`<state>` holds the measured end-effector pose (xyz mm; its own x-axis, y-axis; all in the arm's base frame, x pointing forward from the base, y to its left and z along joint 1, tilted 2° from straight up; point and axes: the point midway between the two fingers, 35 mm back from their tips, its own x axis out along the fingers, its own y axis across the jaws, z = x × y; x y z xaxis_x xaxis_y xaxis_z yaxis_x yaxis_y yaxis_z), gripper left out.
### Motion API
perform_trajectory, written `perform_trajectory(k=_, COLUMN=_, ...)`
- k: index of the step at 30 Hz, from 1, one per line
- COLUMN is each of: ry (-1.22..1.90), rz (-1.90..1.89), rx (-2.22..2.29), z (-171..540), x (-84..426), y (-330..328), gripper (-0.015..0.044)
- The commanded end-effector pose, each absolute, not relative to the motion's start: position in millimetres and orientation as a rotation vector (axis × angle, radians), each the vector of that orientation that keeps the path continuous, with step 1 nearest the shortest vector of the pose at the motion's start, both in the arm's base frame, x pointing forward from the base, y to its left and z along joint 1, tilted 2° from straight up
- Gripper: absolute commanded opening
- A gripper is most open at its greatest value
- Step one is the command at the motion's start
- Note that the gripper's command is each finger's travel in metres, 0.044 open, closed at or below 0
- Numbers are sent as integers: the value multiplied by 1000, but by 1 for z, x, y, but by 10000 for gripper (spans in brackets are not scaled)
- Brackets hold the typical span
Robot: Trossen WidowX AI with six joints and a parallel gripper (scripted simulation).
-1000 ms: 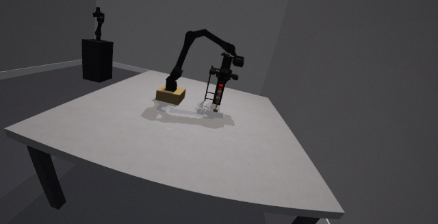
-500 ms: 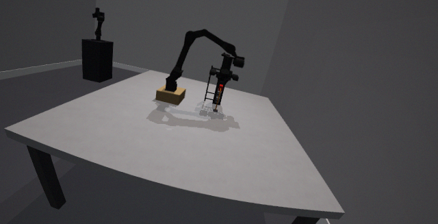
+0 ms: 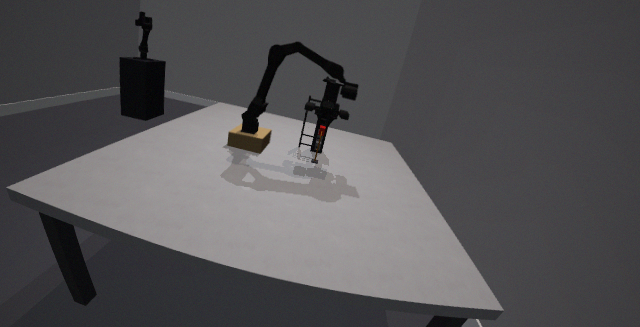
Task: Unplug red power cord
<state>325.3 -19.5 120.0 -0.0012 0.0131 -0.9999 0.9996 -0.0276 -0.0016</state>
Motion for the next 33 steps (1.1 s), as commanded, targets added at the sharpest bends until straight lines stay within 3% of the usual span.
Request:
perform_trajectory(k=1, ry=1211, rz=-1216, rx=1235, z=120, x=326, y=-9, gripper=105)
perform_trajectory(k=14, ry=1209, rz=-1216, rx=1233, z=124, x=327, y=-30, gripper=440)
perform_trajectory(k=19, ry=1207, rz=-1218, rx=1231, z=131, x=325, y=-69, gripper=440)
perform_trajectory(k=33, ry=1207, rz=-1218, rx=1231, z=131, x=325, y=-69, gripper=440)
